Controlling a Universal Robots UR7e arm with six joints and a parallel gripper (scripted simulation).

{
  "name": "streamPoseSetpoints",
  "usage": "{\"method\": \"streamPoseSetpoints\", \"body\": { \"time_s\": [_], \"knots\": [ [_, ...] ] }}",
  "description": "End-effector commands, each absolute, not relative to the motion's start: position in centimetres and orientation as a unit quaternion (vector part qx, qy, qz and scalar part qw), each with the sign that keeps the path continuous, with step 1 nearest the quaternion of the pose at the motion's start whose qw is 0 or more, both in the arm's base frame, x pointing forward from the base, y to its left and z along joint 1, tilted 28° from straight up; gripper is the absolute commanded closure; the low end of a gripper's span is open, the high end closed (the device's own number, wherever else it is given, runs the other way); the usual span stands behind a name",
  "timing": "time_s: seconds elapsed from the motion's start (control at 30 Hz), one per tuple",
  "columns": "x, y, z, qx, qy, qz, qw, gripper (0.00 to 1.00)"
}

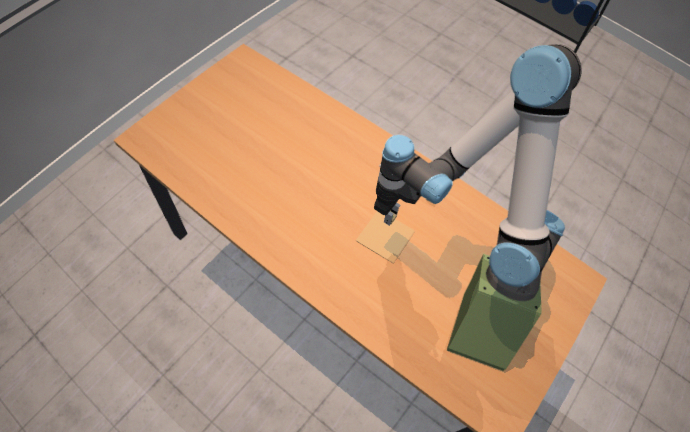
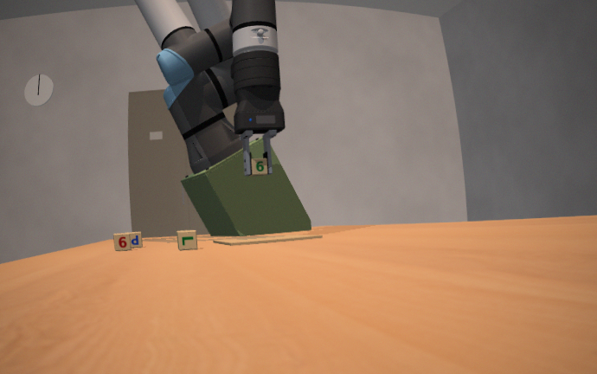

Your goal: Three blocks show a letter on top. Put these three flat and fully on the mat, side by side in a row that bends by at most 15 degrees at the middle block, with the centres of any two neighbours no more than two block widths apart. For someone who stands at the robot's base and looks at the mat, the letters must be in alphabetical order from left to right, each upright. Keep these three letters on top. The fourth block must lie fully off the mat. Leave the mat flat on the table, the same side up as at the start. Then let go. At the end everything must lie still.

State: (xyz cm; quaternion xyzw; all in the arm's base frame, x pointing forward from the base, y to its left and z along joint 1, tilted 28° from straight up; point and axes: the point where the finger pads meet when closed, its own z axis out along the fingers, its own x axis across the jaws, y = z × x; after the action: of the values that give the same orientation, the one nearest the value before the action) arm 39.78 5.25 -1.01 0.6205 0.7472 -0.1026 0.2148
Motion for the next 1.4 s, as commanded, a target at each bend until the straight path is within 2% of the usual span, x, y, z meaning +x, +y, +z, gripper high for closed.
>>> {"method": "streamPoseSetpoints", "body": {
  "time_s": [0.0, 0.47, 1.37],
  "knots": [
    [39.9, 5.3, -0.9, 0.623, 0.745, -0.100, 0.216, 0.51],
    [39.9, 4.8, -1.9, 0.623, 0.745, -0.103, 0.214, 0.51],
    [41.8, 1.4, -9.3, 0.624, 0.744, -0.101, 0.216, 0.51]
  ]
}}
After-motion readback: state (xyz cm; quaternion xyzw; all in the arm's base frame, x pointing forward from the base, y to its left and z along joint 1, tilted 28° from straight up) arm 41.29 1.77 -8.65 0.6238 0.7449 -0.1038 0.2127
